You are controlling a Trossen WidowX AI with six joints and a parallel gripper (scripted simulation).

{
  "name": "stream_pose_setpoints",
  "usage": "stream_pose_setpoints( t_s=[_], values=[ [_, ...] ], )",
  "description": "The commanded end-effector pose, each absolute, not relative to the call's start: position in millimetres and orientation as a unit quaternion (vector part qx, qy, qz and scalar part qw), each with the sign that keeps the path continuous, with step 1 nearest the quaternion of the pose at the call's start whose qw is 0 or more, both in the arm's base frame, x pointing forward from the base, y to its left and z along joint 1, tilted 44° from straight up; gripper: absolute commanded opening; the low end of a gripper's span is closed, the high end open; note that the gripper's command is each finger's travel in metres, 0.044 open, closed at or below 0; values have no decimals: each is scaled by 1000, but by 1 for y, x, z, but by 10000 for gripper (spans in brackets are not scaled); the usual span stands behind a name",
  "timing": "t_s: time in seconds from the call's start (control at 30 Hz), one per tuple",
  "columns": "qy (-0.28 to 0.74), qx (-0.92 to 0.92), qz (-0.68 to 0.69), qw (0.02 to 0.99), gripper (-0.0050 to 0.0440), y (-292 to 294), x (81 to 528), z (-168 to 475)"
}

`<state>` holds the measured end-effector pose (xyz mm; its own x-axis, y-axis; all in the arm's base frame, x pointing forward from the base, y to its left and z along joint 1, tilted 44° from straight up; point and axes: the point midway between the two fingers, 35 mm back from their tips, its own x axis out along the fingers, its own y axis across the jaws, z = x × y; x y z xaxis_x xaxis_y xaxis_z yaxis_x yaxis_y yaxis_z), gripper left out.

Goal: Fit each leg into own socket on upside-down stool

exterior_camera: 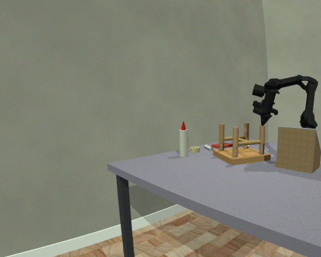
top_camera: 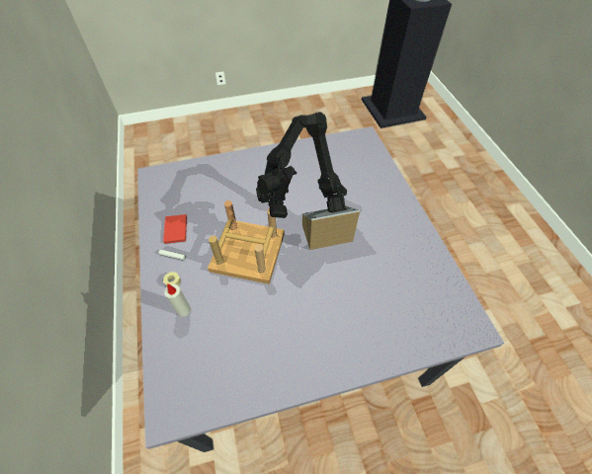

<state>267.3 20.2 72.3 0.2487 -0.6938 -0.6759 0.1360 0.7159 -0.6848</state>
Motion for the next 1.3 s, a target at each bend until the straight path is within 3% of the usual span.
stream_pose_setpoints(
  t_s=[0.0,1.27],
  values=[
    [561,-253,-288,734,0,8,263,61],
    [561,-253,-288,734,0,5,263,58]
  ],
)
